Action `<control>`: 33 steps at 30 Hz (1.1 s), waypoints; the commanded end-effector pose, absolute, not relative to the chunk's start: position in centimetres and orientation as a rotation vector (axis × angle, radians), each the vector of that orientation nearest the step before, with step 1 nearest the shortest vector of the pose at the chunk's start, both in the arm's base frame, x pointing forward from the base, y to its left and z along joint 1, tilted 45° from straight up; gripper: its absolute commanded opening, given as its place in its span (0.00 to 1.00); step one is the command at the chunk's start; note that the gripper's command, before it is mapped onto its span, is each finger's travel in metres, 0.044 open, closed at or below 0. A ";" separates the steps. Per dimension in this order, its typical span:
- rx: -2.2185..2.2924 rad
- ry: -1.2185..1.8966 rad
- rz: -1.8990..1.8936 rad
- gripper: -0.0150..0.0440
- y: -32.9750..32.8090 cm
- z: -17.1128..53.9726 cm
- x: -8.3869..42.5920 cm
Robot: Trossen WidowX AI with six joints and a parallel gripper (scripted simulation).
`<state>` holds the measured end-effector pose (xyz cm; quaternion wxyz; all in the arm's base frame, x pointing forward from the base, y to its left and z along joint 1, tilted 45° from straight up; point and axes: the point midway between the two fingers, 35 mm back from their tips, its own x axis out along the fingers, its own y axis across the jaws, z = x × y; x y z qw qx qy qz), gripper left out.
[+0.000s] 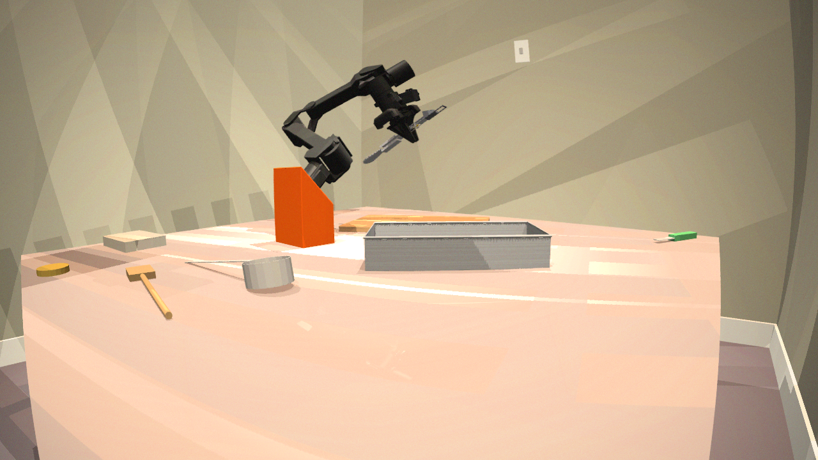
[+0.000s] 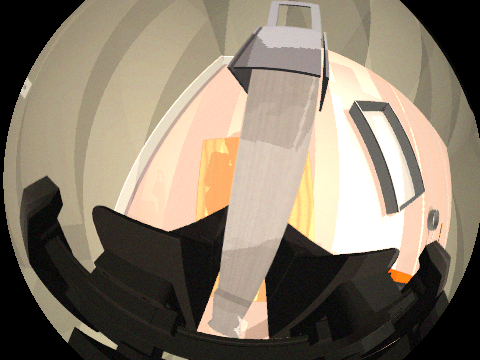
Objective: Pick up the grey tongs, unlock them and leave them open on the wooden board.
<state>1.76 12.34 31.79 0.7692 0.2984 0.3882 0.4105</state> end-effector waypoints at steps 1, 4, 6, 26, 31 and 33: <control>0.663 0.801 0.883 0.00 12.5 31.7 1.4; 0.674 0.770 0.873 0.00 12.6 31.6 1.2; 0.680 0.749 0.867 0.00 12.7 31.6 1.1; 0.707 0.539 0.797 0.00 14.7 30.7 0.5; 0.703 0.487 0.778 0.00 15.4 30.4 0.6; 0.701 0.467 0.771 0.00 15.7 30.3 0.6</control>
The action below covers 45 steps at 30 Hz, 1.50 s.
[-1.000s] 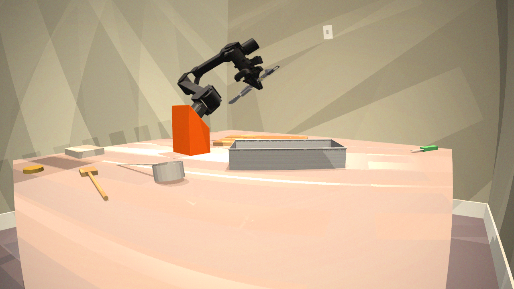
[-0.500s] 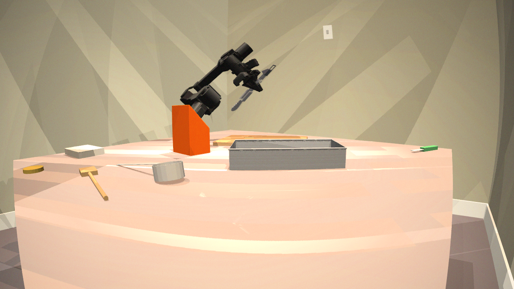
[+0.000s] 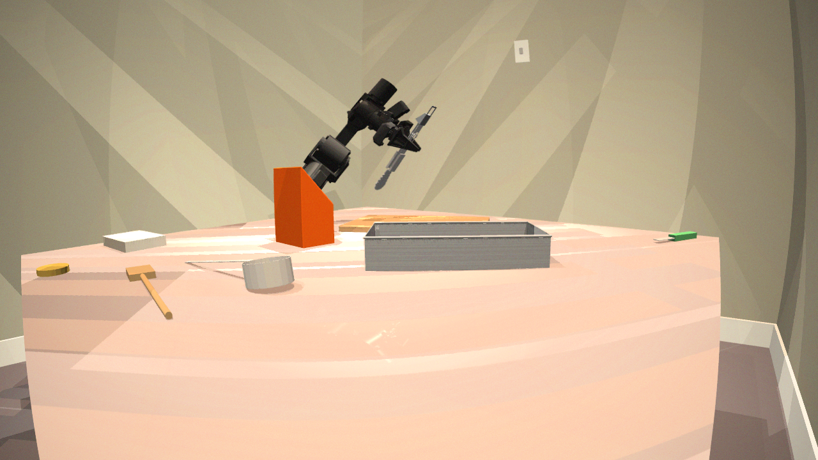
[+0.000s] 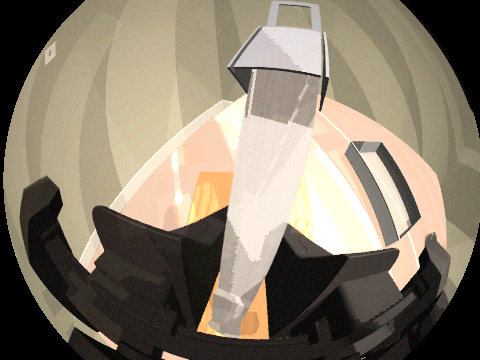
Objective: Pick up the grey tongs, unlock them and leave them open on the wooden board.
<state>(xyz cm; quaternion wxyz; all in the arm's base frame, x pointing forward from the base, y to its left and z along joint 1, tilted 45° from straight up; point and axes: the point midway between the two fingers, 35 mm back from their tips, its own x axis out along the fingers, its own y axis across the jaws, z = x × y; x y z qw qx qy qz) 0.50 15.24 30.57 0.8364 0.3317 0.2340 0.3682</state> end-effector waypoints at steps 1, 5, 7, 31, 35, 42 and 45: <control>0.699 0.457 0.767 0.00 15.8 30.2 0.7; 0.695 0.432 0.757 0.00 16.2 30.0 0.8; 0.695 0.432 0.757 0.00 16.2 30.0 0.8; 0.695 0.432 0.757 0.00 16.2 30.0 0.8; 0.695 0.432 0.757 0.00 16.2 30.0 0.8; 0.694 0.434 0.757 0.00 16.2 30.1 0.8; 0.689 0.438 0.760 0.00 16.0 30.2 0.7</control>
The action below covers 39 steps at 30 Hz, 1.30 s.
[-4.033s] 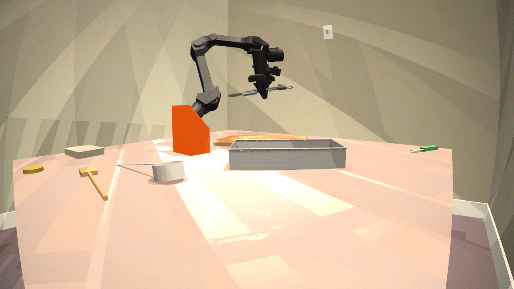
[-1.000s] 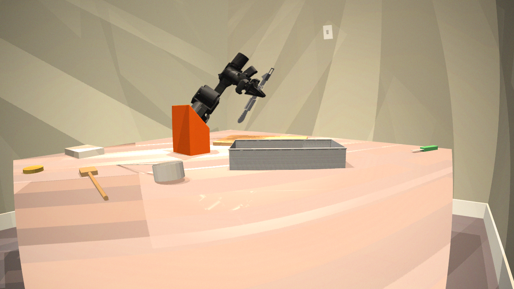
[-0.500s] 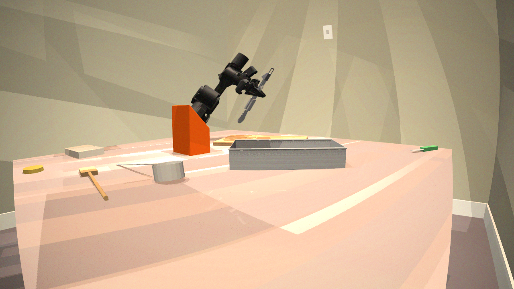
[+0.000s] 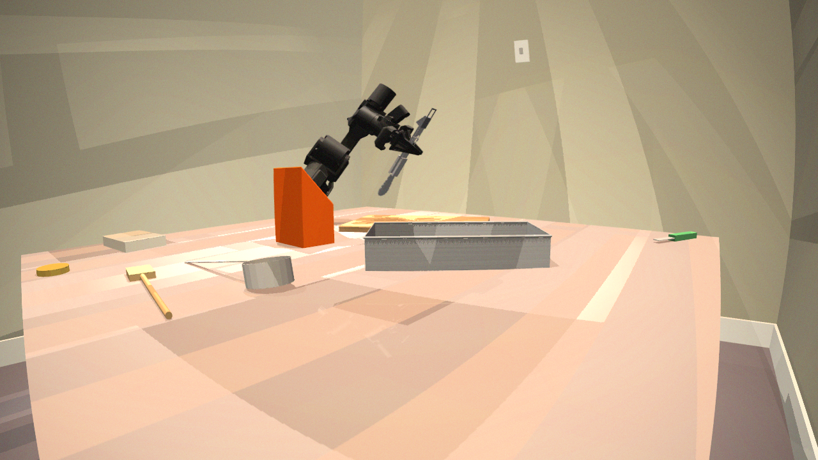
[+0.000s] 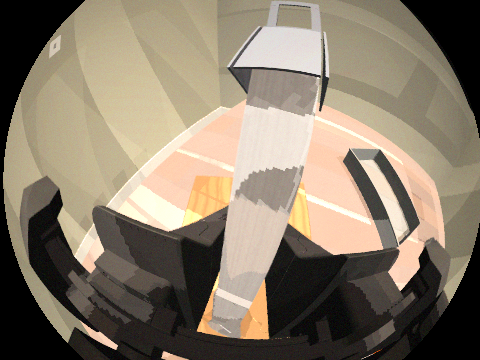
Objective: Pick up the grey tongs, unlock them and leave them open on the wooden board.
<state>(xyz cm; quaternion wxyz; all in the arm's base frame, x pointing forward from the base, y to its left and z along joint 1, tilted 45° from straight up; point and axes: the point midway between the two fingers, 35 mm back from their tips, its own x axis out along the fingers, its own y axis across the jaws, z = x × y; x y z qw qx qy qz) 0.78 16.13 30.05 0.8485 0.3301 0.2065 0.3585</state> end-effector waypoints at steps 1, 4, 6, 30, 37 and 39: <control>0.685 0.436 0.757 0.00 16.0 30.2 0.8; 0.680 0.439 0.760 0.00 15.9 30.2 0.8; 0.684 0.446 0.754 0.00 15.7 30.2 0.8; 0.670 0.607 0.814 0.00 13.4 31.3 0.8; 0.651 0.634 0.823 0.00 13.0 31.5 0.9; 0.637 0.639 0.828 0.00 12.8 31.6 1.0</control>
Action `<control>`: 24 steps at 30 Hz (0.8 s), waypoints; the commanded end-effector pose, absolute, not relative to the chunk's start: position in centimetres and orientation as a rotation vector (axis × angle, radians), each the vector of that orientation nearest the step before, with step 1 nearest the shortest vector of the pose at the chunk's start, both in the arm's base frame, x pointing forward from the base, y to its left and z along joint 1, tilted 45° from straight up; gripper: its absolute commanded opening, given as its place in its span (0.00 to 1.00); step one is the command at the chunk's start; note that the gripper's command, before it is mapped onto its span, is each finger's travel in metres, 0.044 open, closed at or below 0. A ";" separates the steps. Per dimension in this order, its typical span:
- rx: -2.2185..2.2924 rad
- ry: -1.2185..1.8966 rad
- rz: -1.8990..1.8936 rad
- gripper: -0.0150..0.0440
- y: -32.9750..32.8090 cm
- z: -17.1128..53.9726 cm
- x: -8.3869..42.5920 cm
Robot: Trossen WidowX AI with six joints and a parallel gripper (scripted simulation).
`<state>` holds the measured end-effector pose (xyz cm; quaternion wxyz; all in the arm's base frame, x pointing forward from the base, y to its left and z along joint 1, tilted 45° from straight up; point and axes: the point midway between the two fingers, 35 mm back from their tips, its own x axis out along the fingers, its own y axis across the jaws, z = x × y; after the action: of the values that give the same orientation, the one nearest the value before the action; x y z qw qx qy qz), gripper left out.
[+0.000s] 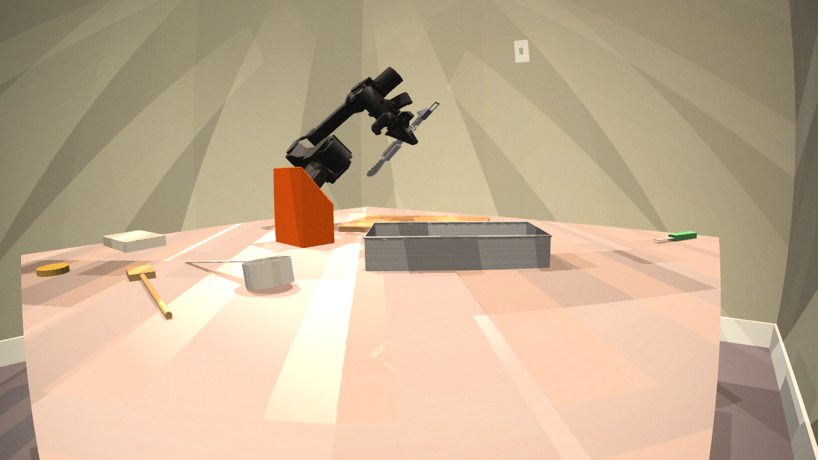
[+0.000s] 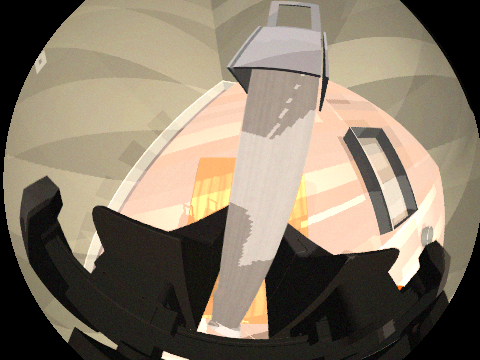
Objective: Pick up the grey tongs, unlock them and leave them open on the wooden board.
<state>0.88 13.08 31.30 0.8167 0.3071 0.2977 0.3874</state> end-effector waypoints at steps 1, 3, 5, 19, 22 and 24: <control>0.636 0.648 0.831 0.00 12.8 31.6 1.0; 0.634 0.666 0.838 0.00 12.6 31.7 1.1; 0.632 0.685 0.845 0.00 12.5 31.7 1.2; 0.600 0.815 0.894 0.00 12.1 31.9 1.9; 0.591 0.843 0.903 0.00 12.1 31.9 2.1; 0.581 0.860 0.911 0.00 12.2 31.9 2.3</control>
<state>2.01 12.18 31.71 0.7741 0.2749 0.3891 0.4169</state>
